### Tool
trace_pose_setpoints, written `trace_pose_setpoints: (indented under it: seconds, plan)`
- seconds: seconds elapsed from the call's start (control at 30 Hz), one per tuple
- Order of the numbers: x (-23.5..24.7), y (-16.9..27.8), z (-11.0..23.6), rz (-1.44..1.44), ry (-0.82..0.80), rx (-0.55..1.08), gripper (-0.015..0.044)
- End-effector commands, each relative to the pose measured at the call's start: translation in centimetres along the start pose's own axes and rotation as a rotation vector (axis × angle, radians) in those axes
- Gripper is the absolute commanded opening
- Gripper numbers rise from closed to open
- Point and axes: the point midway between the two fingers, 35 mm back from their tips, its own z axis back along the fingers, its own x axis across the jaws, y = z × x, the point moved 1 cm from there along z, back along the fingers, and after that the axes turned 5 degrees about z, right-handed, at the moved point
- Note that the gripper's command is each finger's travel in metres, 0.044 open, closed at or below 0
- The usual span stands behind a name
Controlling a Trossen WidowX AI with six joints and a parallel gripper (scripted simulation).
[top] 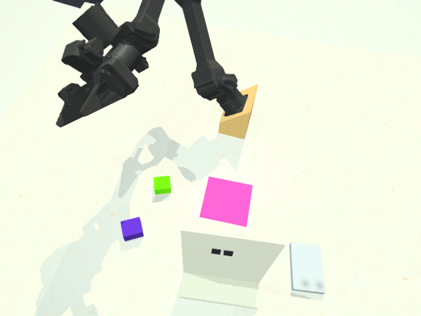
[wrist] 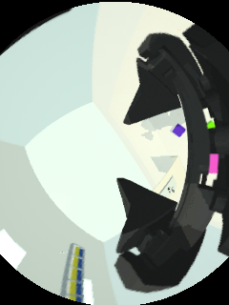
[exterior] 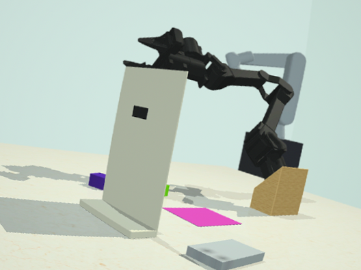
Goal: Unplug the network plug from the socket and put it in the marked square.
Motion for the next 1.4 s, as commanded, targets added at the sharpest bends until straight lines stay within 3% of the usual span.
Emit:
trace_pose_setpoints:
  seconds: [0.0, 0.3, 0.8, 1.37]
  plan:
    - [0.0, 0.1, -0.1, -0.003, -0.001, 0.001, 0.0374]
    - [2.4, 5.0, -2.3, -0.141, -0.052, 0.052, 0.0156]
    - [7.1, 13.7, -3.0, -0.379, -0.128, 0.163, 0.0156]
    - [11.5, 22.0, 0.5, -0.627, -0.183, 0.311, 0.0156]
